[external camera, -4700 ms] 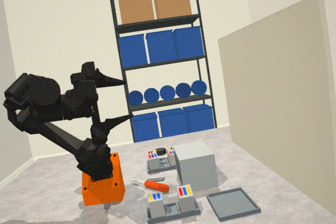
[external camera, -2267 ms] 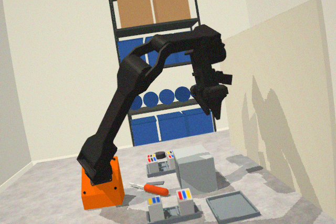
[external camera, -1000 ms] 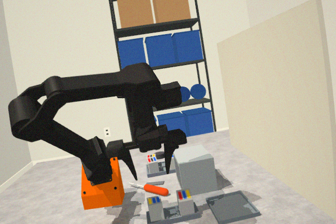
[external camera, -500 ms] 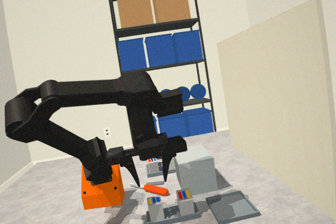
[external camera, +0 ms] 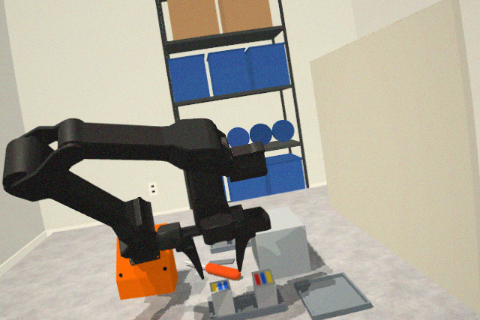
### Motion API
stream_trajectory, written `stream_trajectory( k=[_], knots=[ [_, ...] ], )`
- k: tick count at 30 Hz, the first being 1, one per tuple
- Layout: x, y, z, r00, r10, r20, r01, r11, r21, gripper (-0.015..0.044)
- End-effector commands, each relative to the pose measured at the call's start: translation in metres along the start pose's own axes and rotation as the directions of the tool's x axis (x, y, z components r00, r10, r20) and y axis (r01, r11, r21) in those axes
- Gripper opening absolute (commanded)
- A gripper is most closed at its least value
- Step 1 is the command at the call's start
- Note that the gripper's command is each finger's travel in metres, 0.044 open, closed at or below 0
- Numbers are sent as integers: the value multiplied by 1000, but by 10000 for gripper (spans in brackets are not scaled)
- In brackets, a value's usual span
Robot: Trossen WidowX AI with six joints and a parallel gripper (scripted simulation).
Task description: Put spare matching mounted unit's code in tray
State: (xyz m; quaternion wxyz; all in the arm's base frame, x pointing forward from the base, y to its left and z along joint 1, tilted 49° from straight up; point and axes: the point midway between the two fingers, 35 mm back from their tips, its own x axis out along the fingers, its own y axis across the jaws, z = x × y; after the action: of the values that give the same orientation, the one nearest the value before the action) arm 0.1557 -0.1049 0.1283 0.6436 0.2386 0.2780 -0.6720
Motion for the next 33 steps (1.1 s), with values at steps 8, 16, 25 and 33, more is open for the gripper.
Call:
stream_trajectory(
  k=[8, 16, 25, 33],
  knots=[
    [17, -1, 2, 1000, 3, 4, -3, 1000, 1, 300],
    [30, -2, 3, 1000, 4, 8, -4, 1000, 2, 300],
    [44, -4, 6, 1000, 2, 18, -2, 1000, 2, 300],
    [52, -6, 8, 1000, 0, 26, 0, 1000, 2, 300]
  ],
)
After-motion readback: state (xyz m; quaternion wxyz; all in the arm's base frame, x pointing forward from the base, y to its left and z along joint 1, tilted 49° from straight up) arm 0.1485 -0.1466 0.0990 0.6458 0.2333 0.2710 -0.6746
